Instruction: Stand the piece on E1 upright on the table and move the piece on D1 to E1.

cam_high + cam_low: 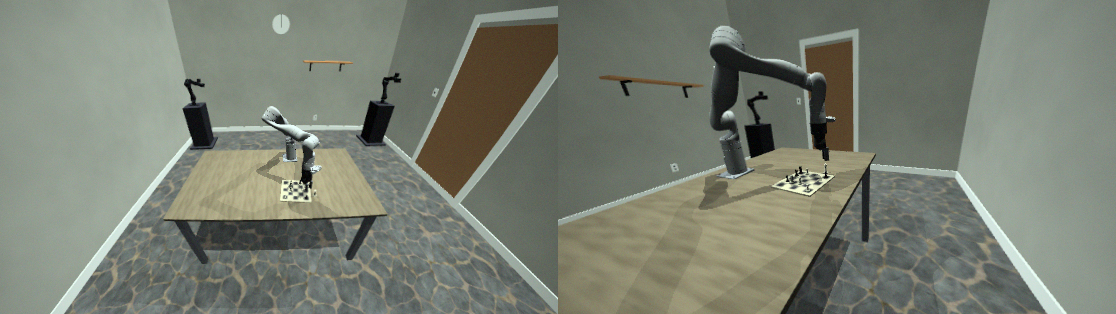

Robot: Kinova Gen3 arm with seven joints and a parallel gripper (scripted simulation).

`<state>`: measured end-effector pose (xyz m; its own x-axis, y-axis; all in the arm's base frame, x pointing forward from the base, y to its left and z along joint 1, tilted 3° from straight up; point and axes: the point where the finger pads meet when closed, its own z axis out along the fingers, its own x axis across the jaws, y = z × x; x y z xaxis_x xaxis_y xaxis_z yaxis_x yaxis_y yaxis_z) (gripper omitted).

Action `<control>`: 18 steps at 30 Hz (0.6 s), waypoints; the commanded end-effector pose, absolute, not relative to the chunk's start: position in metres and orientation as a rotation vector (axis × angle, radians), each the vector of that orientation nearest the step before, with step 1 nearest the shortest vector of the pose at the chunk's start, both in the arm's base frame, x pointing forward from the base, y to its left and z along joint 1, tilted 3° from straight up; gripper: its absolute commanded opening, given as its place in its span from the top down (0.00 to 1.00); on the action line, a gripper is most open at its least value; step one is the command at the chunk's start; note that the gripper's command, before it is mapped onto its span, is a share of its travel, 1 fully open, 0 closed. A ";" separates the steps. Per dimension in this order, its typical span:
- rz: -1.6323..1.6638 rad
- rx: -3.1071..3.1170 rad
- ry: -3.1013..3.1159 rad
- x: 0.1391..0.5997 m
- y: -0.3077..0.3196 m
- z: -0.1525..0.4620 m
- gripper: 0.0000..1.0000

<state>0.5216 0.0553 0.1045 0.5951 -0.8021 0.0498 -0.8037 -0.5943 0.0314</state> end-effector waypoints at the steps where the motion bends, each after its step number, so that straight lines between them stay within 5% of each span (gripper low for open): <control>1: 0.056 2.761 -1.383 0.522 0.053 0.112 0.32; 4: 0.049 2.760 -1.381 0.521 0.053 0.110 0.32; 5: 0.049 2.760 -1.382 0.521 0.053 0.110 0.00; 18: 0.049 2.760 -1.382 0.521 0.053 0.110 0.00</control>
<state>0.5224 0.0539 0.1067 0.5928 -0.8036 0.0531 -0.8053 -0.5920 0.0313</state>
